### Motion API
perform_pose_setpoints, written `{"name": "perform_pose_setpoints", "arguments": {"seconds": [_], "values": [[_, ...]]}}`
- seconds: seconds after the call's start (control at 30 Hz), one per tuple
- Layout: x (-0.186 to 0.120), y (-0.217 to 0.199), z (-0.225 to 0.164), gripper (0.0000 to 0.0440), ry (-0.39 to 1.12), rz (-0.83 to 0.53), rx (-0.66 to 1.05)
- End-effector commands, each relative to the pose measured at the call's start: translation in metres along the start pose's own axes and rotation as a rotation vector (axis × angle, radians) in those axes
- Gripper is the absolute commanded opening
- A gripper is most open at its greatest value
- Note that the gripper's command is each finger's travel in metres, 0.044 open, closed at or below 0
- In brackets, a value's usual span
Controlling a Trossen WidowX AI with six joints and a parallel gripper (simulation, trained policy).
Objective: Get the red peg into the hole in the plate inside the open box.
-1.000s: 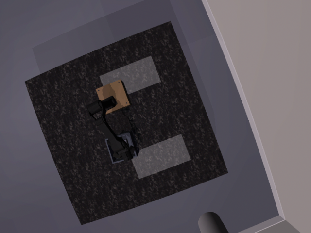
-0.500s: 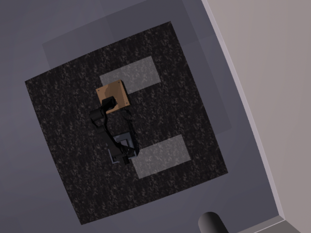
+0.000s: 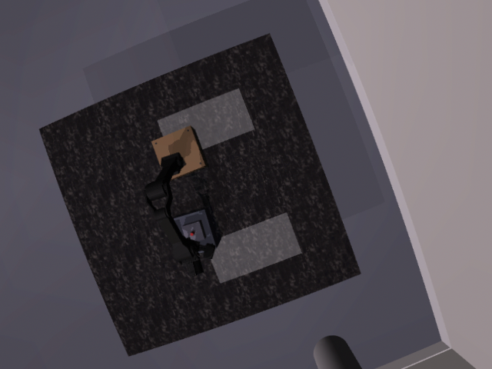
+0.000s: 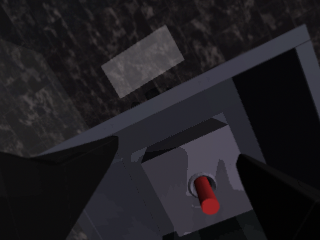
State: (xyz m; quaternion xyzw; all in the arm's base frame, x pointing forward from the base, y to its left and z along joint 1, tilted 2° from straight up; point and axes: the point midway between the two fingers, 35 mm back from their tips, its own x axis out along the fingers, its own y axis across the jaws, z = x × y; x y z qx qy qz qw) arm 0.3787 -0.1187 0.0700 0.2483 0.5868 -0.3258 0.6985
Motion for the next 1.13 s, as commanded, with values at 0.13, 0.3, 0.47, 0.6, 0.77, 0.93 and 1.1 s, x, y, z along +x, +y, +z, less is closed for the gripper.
{"name": "perform_pose_setpoints", "arguments": {"seconds": [0.13, 0.3, 0.47, 0.6, 0.77, 0.93, 1.1], "values": [[-0.012, 0.029, 0.020, 0.0440, -0.005, 0.094, -0.025], [-0.021, 0.049, 0.032, 0.0440, -0.019, 0.153, -0.041], [-0.024, 0.055, 0.035, 0.0440, -0.025, 0.172, -0.045], [-0.025, 0.058, 0.038, 0.0440, -0.031, 0.178, -0.049], [-0.026, 0.061, 0.039, 0.0440, -0.035, 0.185, -0.050], [-0.027, 0.061, 0.039, 0.0440, -0.036, 0.185, -0.050], [-0.027, 0.061, 0.039, 0.0440, -0.037, 0.186, -0.051]]}}
